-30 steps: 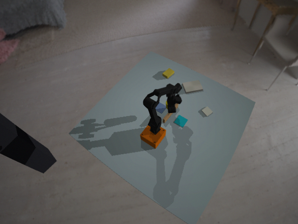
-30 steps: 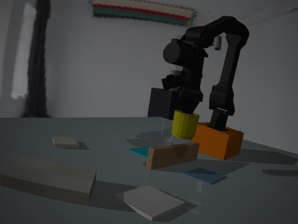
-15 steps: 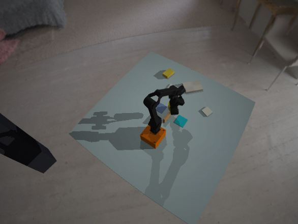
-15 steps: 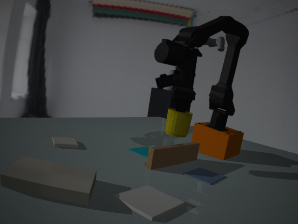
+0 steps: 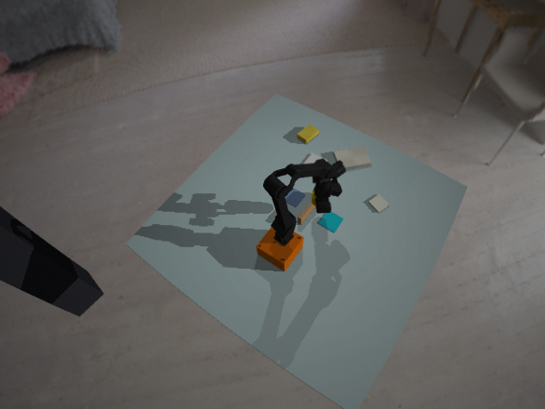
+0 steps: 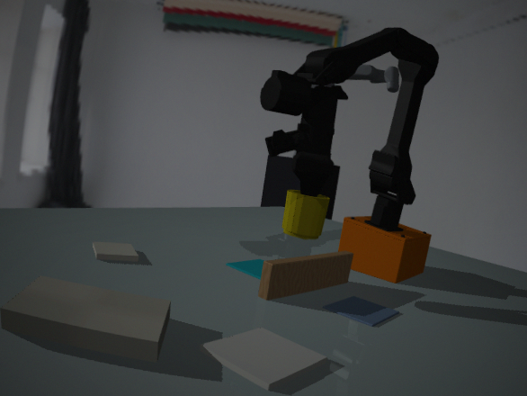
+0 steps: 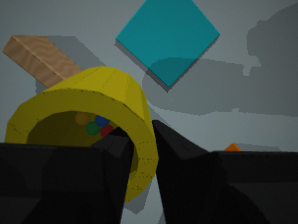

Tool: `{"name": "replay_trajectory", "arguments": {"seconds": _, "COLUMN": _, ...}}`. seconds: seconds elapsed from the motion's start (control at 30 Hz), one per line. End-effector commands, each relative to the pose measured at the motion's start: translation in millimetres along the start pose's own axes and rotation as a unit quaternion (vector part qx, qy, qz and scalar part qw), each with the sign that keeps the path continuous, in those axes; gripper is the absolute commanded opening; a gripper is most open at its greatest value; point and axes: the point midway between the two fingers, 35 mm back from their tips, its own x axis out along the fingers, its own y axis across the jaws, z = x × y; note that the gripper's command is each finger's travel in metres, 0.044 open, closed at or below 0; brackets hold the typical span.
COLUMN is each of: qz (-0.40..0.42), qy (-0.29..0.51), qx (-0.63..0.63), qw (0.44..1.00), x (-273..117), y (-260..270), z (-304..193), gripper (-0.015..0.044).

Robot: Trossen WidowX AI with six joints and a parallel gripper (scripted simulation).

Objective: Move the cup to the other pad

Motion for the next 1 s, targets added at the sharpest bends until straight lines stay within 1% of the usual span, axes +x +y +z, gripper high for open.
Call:
{"name": "replay_trajectory", "arguments": {"seconds": 0.0, "qz": 0.000, "qy": 0.000, "qx": -0.002, "qw": 1.000, "x": 0, "y": -4, "z": 5, "gripper": 0.0000}}
{"name": "replay_trajectory", "arguments": {"seconds": 0.97, "qz": -0.002, "qy": -0.002, "qx": -0.002, "qw": 1.000, "x": 0, "y": -43, "z": 40, "gripper": 0.0000}}
